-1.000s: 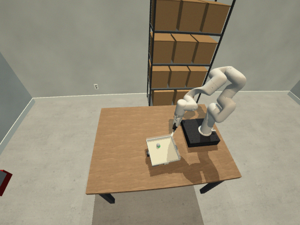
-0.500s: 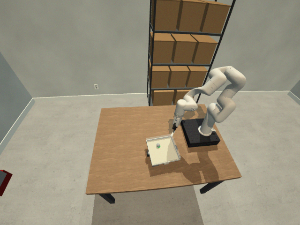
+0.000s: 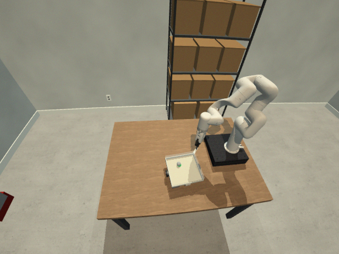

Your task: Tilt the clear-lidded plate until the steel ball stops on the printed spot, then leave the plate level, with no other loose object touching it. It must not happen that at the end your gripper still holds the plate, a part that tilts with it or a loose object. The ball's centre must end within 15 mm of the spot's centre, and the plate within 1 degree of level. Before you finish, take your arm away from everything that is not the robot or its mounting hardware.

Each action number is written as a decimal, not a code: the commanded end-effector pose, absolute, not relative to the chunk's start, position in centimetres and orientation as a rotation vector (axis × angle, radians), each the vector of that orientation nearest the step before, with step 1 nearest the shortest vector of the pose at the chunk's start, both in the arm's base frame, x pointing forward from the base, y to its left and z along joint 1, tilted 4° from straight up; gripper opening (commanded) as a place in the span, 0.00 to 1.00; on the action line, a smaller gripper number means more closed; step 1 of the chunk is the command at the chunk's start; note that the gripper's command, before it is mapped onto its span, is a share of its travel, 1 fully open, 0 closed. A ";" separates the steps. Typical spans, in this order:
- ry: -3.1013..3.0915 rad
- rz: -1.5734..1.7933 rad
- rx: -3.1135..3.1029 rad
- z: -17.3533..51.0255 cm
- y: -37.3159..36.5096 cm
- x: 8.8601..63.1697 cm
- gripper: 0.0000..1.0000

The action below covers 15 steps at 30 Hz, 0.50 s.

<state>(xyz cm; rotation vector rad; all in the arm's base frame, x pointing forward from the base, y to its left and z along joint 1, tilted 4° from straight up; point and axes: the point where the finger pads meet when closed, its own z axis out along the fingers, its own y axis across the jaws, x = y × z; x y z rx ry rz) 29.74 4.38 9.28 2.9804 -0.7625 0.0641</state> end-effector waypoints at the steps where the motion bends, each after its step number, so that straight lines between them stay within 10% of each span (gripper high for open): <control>1: -0.762 0.068 2.982 9.4 4.5 29.8 0.00; 15: -0.762 0.068 2.982 9.3 4.3 29.9 0.00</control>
